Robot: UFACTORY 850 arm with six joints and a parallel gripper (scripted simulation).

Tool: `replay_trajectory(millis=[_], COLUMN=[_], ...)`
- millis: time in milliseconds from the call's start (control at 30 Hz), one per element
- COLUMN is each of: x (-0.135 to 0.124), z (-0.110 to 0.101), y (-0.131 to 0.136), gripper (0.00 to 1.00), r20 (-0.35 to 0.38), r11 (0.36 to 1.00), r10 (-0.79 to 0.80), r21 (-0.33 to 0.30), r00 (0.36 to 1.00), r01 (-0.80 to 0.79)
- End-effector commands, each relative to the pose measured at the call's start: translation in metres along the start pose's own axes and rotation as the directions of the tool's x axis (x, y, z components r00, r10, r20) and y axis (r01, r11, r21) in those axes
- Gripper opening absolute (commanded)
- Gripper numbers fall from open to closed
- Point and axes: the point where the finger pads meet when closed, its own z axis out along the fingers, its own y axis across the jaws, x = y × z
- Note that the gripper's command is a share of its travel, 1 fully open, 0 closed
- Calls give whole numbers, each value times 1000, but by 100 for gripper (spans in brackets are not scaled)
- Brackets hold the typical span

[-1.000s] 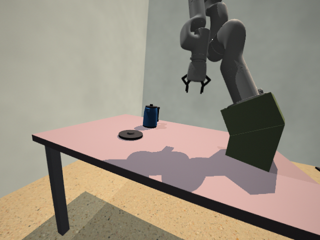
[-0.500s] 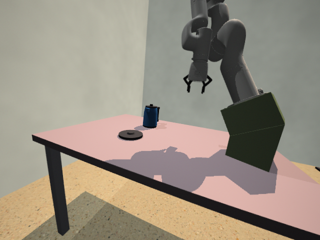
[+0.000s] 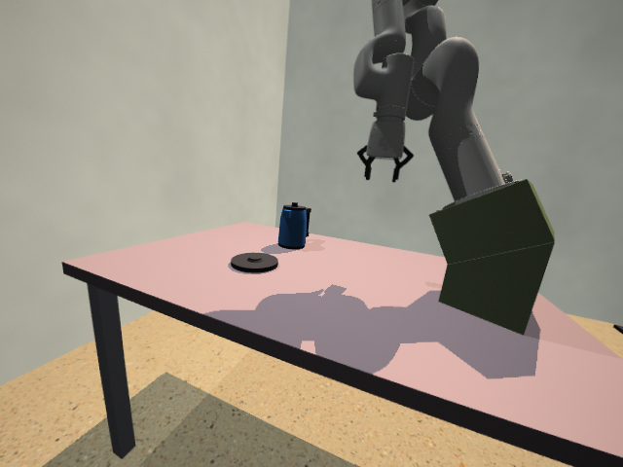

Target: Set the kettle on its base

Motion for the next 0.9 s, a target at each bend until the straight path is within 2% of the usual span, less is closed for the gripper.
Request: replay_trajectory(millis=[0, 467, 667, 867], x=[0, 10, 21, 39], z=[0, 0, 0, 0], y=[-1, -17, -37, -68], gripper=[81, 81, 81, 81], r20=[0, 0, 0, 0], r11=[1000, 1000, 1000, 1000], r10=[0, 0, 0, 0], r21=[1, 1, 1, 1], r00=[1000, 1000, 1000, 1000], r01=[0, 0, 0, 0])
